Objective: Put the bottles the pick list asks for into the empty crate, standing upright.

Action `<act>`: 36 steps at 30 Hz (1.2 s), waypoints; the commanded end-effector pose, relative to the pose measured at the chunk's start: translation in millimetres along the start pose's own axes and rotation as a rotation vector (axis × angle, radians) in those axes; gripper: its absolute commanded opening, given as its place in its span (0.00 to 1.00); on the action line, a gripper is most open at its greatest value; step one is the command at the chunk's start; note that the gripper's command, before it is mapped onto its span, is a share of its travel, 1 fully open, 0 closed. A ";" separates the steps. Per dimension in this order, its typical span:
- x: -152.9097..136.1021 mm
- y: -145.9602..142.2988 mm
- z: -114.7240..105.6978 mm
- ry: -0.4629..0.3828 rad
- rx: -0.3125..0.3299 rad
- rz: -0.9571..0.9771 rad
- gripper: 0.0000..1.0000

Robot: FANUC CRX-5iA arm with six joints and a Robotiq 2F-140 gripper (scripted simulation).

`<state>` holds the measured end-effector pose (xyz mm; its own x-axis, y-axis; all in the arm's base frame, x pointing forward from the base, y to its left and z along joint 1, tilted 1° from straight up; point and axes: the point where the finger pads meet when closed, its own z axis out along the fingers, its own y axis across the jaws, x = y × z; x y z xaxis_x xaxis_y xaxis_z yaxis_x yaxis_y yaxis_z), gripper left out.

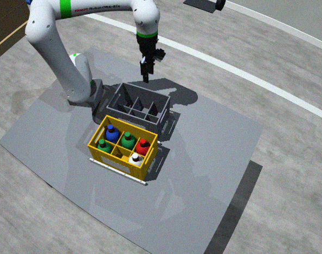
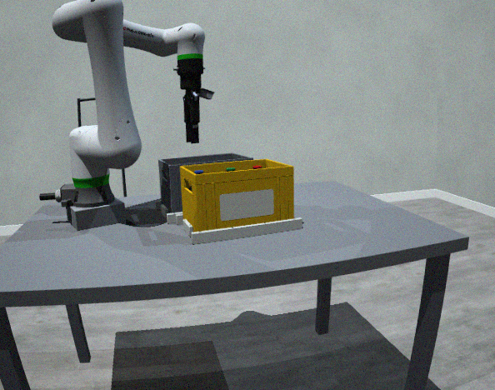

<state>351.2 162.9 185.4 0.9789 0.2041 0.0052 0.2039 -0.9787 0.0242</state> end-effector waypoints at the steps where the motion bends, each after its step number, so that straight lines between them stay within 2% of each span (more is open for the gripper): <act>1: 0.5 0.0 -0.7 0.002 0.000 0.000 0.44; 31: 0.5 0.0 -0.7 0.002 0.000 0.000 0.44; 36: 1.9 24.0 -7.6 0.002 0.000 0.036 0.44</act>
<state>353.6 152.9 188.4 0.9845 0.1751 0.0056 0.1749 -0.9843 0.0239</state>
